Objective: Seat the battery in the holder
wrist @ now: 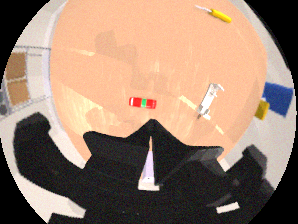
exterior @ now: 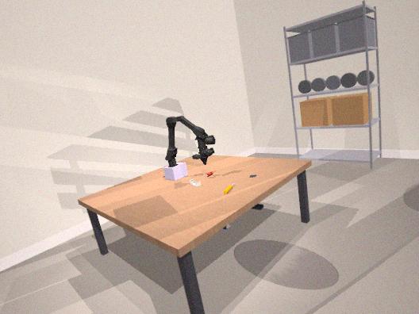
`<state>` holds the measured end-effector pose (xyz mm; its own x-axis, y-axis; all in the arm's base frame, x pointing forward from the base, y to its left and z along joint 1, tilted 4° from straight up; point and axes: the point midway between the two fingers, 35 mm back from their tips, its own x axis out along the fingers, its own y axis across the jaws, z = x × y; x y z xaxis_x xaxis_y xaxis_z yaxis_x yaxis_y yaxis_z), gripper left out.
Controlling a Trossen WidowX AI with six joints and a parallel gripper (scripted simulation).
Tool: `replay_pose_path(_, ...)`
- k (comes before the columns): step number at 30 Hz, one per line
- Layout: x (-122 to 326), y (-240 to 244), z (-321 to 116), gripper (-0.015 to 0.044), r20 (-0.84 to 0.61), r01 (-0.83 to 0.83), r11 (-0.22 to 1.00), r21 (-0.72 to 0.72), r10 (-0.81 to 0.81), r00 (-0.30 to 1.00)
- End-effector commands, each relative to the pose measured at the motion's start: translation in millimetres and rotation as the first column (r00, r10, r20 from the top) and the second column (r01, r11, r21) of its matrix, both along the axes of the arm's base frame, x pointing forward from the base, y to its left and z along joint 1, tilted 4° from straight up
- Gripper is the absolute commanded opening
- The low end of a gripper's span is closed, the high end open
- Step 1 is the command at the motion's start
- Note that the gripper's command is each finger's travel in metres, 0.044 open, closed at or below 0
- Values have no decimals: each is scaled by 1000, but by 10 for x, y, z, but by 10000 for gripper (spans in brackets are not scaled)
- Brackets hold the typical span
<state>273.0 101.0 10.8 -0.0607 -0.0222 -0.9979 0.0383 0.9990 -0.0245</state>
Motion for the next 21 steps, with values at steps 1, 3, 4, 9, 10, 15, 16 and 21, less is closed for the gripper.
replay_pose_path(1, 24, 24, 272, 0, 17, 6, 1000, 10, -7, 1000)
replay_pose_path(3, 24, 24, 272, 0, 17, 6, 1000, 10, -7, 1000)
replay_pose_path(4, 24, 24, 272, 0, 17, 6, 1000, 10, -7, 1000)
replay_pose_path(9, 35, 22, 272, 0, 25, 1, 1000, 9, -1, 1000)
replay_pose_path(10, 35, 22, 272, 0, 25, 1, 1000, 9, -1, 1000)
replay_pose_path(15, 35, 41, 210, 79, 24, 132, 991, 4, -132, 991)
replay_pose_path(16, 36, 54, 169, 105, 25, 222, 975, 1, -222, 975)
replay_pose_path(21, 33, 118, -36, 236, 37, 630, 776, -13, -629, 776)
